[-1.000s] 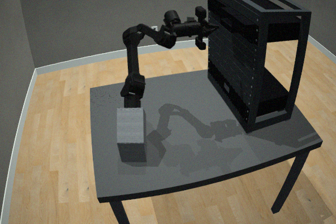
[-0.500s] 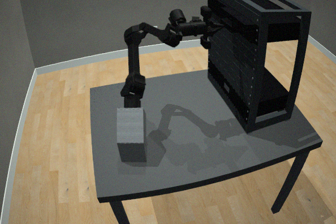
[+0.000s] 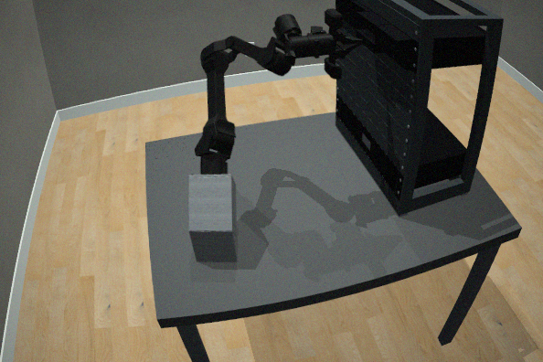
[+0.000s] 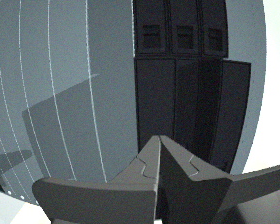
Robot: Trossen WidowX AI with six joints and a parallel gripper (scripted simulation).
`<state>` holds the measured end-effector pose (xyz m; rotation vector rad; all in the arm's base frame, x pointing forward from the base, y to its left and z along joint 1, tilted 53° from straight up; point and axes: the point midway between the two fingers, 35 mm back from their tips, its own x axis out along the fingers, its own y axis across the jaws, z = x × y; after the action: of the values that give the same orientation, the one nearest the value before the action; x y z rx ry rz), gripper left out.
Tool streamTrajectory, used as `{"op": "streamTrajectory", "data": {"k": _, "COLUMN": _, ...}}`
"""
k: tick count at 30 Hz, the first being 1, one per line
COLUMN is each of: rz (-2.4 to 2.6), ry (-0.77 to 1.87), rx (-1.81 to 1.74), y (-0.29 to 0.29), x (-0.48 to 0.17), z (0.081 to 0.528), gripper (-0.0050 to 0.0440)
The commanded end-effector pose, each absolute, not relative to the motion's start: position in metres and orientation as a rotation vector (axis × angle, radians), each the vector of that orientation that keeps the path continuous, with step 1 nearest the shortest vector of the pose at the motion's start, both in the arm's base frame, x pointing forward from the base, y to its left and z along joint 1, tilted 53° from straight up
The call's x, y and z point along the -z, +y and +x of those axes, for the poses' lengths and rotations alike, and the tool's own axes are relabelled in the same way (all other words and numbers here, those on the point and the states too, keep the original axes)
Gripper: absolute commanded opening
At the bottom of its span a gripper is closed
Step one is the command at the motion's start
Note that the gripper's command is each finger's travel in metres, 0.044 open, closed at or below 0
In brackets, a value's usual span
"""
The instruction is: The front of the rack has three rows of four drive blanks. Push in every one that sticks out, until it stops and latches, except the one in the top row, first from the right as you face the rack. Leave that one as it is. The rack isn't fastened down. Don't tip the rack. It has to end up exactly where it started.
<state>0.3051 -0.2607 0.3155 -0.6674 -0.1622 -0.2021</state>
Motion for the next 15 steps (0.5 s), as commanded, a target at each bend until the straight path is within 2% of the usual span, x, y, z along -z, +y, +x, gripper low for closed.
{"op": "streamTrajectory", "data": {"k": 1, "rz": -0.680, "ry": -0.167, "rx": 0.211, "y": -0.2625, "x": -0.3200, "z": 0.3051, "gripper": 0.0000}}
{"op": "streamTrajectory", "data": {"k": 15, "rz": -0.680, "ry": -0.167, "rx": 0.211, "y": -0.2627, "x": -0.3201, "z": 0.3072, "gripper": 0.0000}}
